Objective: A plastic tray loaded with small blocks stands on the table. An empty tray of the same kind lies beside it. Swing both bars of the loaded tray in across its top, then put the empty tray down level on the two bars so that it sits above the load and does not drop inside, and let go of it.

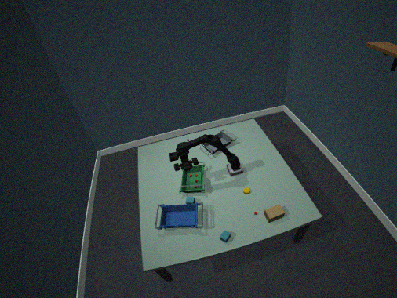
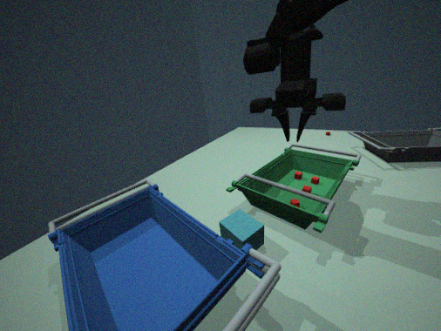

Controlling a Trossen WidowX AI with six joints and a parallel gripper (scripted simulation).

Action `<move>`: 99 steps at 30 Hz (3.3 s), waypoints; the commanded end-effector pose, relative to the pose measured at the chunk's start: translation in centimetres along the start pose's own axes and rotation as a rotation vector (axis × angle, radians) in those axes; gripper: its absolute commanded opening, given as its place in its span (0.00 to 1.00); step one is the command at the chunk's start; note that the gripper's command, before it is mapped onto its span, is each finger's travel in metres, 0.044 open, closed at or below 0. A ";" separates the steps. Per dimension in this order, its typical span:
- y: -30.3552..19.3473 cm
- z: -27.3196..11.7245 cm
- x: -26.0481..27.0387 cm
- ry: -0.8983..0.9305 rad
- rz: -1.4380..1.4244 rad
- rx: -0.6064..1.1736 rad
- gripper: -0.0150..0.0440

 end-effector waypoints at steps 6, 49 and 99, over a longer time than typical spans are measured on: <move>-9.1 1.9 4.8 -0.012 1.208 0.001 0.40; -13.0 8.3 8.2 -0.016 1.876 -0.002 0.40; -6.8 3.8 5.5 -0.007 1.879 -0.012 0.40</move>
Point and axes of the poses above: the point midway between the two fingers, 35 mm back from their tips, its own z axis out along the fingers, its own x axis across the jaws, y = z × x, the point moved 7 cm from there along -z, back along the fingers, and after that the axes turned 5 degrees about -z, right-handed, at the moved point
